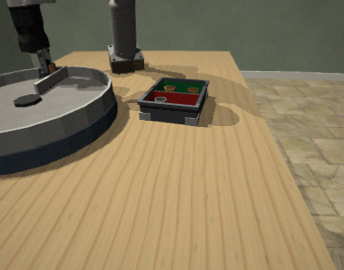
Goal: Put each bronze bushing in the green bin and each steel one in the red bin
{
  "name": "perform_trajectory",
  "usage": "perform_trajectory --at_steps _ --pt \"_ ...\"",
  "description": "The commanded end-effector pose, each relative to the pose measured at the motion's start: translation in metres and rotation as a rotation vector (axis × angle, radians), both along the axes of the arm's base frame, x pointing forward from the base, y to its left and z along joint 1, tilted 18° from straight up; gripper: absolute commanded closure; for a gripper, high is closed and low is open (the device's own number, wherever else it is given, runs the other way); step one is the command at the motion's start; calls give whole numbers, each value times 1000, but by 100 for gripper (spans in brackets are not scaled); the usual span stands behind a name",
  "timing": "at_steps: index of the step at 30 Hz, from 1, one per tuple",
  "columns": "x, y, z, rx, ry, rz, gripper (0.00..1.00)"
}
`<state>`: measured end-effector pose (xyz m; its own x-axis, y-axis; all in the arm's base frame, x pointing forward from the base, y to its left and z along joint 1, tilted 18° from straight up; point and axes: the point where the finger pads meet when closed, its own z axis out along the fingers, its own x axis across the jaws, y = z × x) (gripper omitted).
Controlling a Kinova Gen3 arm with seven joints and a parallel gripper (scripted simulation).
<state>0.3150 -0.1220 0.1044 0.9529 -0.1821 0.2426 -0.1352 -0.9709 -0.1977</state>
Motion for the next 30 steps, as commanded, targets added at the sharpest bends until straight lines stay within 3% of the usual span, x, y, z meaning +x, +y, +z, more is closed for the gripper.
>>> perform_trajectory --at_steps 1,10,15,20,25,30 --pt "1 0 2 -1 -3 1 100" --pt "0 0 3 -1 -3 1 100" --pt "-7 -5 28 -1 -3 1 100" --pt "-7 -5 28 -1 -3 1 100" --pt "-15 -9 54 -1 -3 1 100" --pt "-15 -9 54 -1 -3 1 100"
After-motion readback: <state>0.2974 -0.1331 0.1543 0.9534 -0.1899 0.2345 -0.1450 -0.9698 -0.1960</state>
